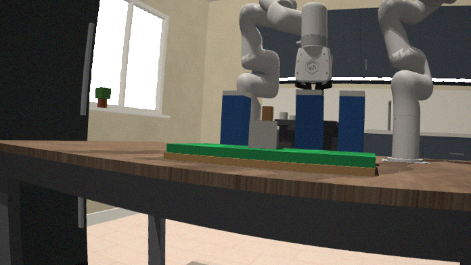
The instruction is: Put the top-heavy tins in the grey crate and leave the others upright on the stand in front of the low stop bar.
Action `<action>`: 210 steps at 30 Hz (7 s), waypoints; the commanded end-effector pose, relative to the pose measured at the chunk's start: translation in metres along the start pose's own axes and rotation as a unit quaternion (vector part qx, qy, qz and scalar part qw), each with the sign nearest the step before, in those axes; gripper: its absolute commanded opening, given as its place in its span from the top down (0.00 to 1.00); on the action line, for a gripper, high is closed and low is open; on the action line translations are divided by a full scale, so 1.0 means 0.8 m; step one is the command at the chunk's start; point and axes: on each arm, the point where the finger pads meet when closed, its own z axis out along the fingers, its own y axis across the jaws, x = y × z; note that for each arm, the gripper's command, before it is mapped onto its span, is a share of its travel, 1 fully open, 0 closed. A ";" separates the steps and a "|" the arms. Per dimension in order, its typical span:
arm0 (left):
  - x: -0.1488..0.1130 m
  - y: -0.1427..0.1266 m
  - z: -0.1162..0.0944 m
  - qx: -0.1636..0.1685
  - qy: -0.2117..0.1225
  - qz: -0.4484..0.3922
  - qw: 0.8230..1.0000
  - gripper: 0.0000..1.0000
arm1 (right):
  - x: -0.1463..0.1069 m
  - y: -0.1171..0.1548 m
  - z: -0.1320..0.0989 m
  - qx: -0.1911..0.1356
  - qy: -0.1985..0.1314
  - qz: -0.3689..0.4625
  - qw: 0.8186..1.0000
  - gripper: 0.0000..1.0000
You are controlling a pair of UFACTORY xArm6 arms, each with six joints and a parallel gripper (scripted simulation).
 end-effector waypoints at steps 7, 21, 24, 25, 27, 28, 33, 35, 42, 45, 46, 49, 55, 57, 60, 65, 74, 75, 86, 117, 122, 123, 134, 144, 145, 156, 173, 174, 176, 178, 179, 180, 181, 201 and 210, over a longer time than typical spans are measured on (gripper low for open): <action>0.001 0.000 -0.002 0.000 0.002 0.000 1.000 0.00 | -0.011 0.002 -0.003 -0.002 -0.002 -0.001 1.000 1.00; 0.001 0.000 -0.002 0.000 0.002 0.000 1.000 0.00 | -0.021 0.002 -0.003 -0.002 -0.002 0.000 1.000 1.00; 0.001 0.000 -0.002 0.000 0.002 0.000 1.000 0.00 | -0.021 0.002 -0.003 -0.002 -0.002 0.000 1.000 1.00; 0.001 0.000 -0.002 0.000 0.002 0.000 1.000 0.00 | -0.021 0.002 -0.003 -0.002 -0.002 0.000 1.000 1.00; 0.001 0.000 -0.002 0.000 0.002 0.000 1.000 0.00 | -0.021 0.002 -0.003 -0.002 -0.002 0.000 1.000 1.00; 0.001 0.000 -0.002 0.000 0.002 0.000 1.000 0.00 | -0.021 0.002 -0.003 -0.002 -0.002 0.000 1.000 1.00; 0.001 0.000 -0.002 0.000 0.002 0.000 1.000 0.00 | -0.021 0.002 -0.003 -0.002 -0.002 0.000 1.000 1.00; 0.001 0.000 -0.002 0.000 0.002 0.000 1.000 0.00 | -0.026 0.002 -0.003 -0.002 -0.002 0.000 1.000 1.00; 0.001 0.000 -0.002 0.000 0.002 0.000 1.000 0.00 | -0.031 0.002 -0.003 -0.002 -0.002 0.000 1.000 1.00; 0.001 0.000 -0.002 0.000 0.002 0.000 1.000 0.00 | -0.031 0.002 -0.003 -0.002 -0.002 0.000 1.000 1.00; 0.001 0.000 -0.002 0.000 0.002 0.000 1.000 0.00 | -0.031 0.002 -0.003 -0.002 -0.002 0.000 1.000 1.00; 0.001 0.000 -0.002 0.000 0.002 0.000 1.000 0.00 | -0.031 0.002 -0.003 -0.002 -0.002 0.000 1.000 1.00; 0.001 0.000 -0.002 0.000 0.002 0.000 1.000 0.00 | -0.041 0.002 -0.003 -0.002 -0.002 0.000 1.000 1.00; 0.001 0.000 -0.002 0.000 0.002 0.000 1.000 0.00 | -0.041 0.002 -0.003 -0.002 -0.002 0.000 1.000 1.00; 0.001 0.000 -0.002 0.000 0.002 0.000 1.000 0.00 | -0.041 0.002 -0.003 -0.002 -0.002 0.000 1.000 1.00; 0.001 0.000 -0.002 0.000 0.002 0.000 1.000 0.00 | -0.041 0.002 -0.003 -0.002 -0.002 0.000 1.000 1.00; 0.001 0.000 -0.002 0.000 0.002 0.000 1.000 0.00 | -0.051 0.002 -0.003 -0.002 -0.002 -0.001 1.000 1.00; 0.001 0.000 -0.002 0.000 0.002 0.000 1.000 0.00 | -0.051 0.002 -0.003 -0.002 -0.002 -0.001 1.000 1.00; 0.001 0.000 -0.002 0.000 0.002 0.000 1.000 0.00 | -0.047 0.002 -0.003 -0.002 -0.002 0.000 1.000 1.00; 0.001 0.000 -0.002 0.000 0.002 0.000 1.000 0.00 | -0.031 0.001 -0.003 -0.002 -0.002 0.000 1.000 1.00; 0.001 0.000 -0.002 0.000 0.002 0.000 1.000 0.00 | -0.021 0.002 -0.003 -0.002 -0.002 0.000 1.000 1.00; 0.001 0.000 -0.002 0.000 0.002 0.000 1.000 0.00 | -0.021 0.002 -0.003 -0.002 -0.002 0.000 1.000 1.00; 0.001 0.000 -0.002 0.000 0.002 0.000 1.000 0.00 | -0.021 0.002 -0.003 -0.002 -0.002 0.000 1.000 1.00; 0.001 0.000 -0.002 0.000 0.002 0.000 1.000 0.00 | -0.011 0.002 -0.003 -0.002 -0.002 -0.001 1.000 1.00; 0.001 0.000 -0.002 0.000 0.002 0.000 1.000 0.00 | -0.011 0.002 -0.003 -0.002 -0.002 -0.001 1.000 1.00; 0.001 0.000 -0.002 0.000 0.002 0.000 1.000 0.00 | -0.001 0.002 -0.003 -0.002 -0.002 0.000 1.000 1.00; 0.001 0.000 -0.002 0.000 0.002 0.000 1.000 0.00 | 0.009 0.002 -0.002 -0.002 -0.002 0.000 1.000 1.00; 0.001 0.000 -0.002 0.000 0.002 0.000 1.000 0.00 | 0.009 0.002 -0.002 -0.002 -0.002 0.000 1.000 1.00; 0.001 0.000 -0.002 0.000 0.002 0.000 1.000 0.00 | 0.009 0.002 -0.002 -0.002 -0.002 0.000 1.000 1.00; 0.001 0.000 -0.002 0.000 0.002 0.000 1.000 0.00 | 0.009 0.002 -0.002 -0.002 -0.002 0.000 1.000 1.00; 0.001 0.000 -0.002 0.000 0.002 0.000 1.000 0.00 | 0.009 0.002 -0.002 -0.002 -0.002 0.000 1.000 1.00; 0.001 0.000 -0.002 0.000 0.002 0.000 1.000 0.00 | 0.009 0.002 -0.002 -0.002 -0.002 0.000 1.000 1.00; 0.001 0.000 -0.002 0.000 0.002 0.000 1.000 0.00 | 0.009 0.002 -0.002 -0.002 -0.002 0.000 1.000 1.00; 0.001 0.000 -0.002 0.000 0.002 0.000 1.000 0.00 | 0.019 0.002 -0.002 -0.002 -0.002 -0.001 1.000 1.00; 0.001 0.000 -0.002 0.000 0.002 0.000 1.000 0.00 | 0.029 0.002 -0.002 -0.002 -0.002 0.000 1.000 1.00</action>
